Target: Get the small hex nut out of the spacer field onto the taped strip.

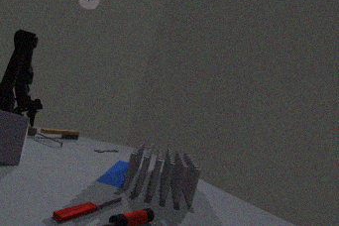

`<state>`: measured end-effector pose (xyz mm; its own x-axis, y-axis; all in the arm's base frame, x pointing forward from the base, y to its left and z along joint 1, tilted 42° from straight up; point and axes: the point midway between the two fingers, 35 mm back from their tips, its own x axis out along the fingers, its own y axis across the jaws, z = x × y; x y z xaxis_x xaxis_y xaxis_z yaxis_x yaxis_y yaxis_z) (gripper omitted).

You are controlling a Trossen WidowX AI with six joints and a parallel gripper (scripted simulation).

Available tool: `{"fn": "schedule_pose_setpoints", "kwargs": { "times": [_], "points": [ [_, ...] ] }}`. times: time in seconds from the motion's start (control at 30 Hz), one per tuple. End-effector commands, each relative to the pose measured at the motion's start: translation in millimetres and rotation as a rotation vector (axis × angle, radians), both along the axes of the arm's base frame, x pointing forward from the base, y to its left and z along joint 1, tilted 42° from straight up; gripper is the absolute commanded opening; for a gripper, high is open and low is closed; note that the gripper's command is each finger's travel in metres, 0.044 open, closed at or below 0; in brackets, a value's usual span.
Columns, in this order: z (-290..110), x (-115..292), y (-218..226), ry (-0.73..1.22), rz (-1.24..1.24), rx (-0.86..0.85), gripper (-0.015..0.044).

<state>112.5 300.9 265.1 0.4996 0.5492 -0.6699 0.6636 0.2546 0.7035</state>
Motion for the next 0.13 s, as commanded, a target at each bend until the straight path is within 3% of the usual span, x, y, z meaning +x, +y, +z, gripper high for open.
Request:
{"fn": "schedule_pose_setpoints", "kwargs": {
  "times": [0.0, 0.1],
  "points": [
    [0.2, 0.0, -0.1, 0.0, 0.0, -0.001, 0.0341],
    [0.2, 0.0, -0.1, 0.0, 0.0, -0.001, 0.042]
  ]
}}
